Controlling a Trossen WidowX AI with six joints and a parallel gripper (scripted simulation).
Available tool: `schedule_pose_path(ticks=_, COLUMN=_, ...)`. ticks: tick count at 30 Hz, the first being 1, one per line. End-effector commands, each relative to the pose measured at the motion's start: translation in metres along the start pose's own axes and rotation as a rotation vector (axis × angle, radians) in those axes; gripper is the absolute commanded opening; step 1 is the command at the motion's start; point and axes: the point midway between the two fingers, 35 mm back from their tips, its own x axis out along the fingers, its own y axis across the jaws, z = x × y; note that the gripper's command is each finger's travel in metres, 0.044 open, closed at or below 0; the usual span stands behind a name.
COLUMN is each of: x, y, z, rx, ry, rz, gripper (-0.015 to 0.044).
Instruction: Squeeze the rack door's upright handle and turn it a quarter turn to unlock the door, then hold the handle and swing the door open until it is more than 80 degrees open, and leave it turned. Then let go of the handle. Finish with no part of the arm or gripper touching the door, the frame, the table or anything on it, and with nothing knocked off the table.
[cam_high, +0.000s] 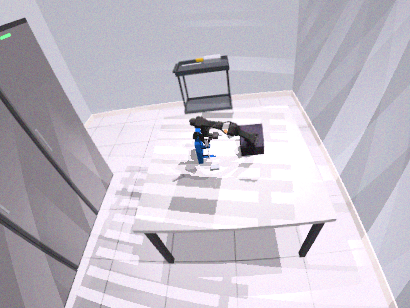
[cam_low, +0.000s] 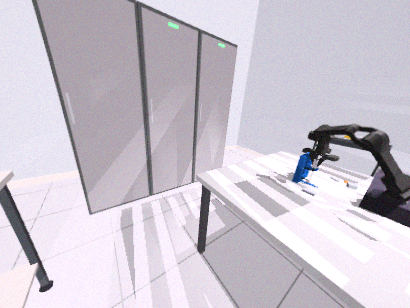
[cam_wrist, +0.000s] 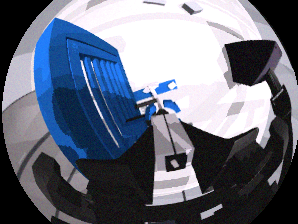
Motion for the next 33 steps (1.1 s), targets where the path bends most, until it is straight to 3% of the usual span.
schedule_pose_path(ticks=1, x=0.0, y=0.0, z=0.0, rx=0.002, ry=0.002, rz=0.0, gripper=0.0093)
schedule_pose_path(ticks=11, x=0.0, y=0.0, z=0.0, rx=0.002, ry=0.002, rz=0.0, gripper=0.0028)
schedule_pose_path(ticks=33, x=0.0, y=-0.012, z=0.009, rx=-0.359, ry=0.002, rz=-0.001, gripper=0.0028)
